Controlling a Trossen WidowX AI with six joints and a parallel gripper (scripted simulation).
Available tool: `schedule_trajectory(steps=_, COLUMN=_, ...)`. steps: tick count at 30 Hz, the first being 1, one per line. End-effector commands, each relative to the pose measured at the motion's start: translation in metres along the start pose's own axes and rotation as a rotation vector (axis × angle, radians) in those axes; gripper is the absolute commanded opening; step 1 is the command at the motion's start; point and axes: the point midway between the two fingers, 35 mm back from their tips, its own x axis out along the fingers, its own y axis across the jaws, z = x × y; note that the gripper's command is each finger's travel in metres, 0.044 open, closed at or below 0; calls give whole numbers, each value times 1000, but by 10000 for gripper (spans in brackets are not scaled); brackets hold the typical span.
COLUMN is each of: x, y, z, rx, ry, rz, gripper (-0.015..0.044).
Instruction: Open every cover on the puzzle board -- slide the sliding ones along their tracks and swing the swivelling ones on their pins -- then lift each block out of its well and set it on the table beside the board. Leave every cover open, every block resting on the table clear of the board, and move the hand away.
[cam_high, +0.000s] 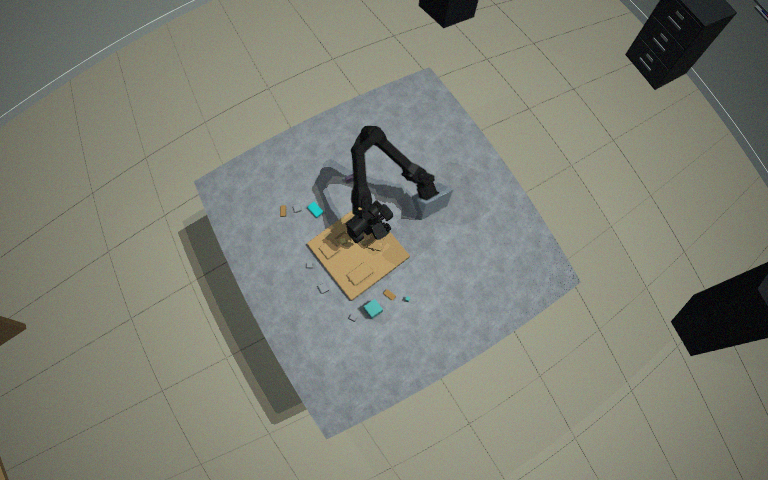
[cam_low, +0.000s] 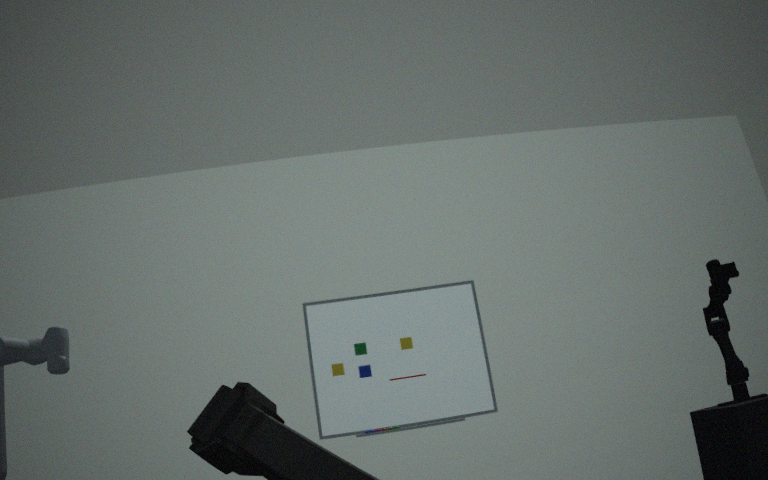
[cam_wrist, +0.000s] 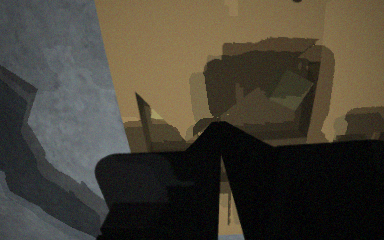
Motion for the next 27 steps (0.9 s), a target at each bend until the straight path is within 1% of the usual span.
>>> schedule_trajectory(steps=1, x=1, y=8, z=4, rx=-2, ry=-3, rz=6, gripper=0)
schedule_trajectory(steps=27, x=1, y=29, z=21, rx=-2, ry=-4, rz=7, gripper=0)
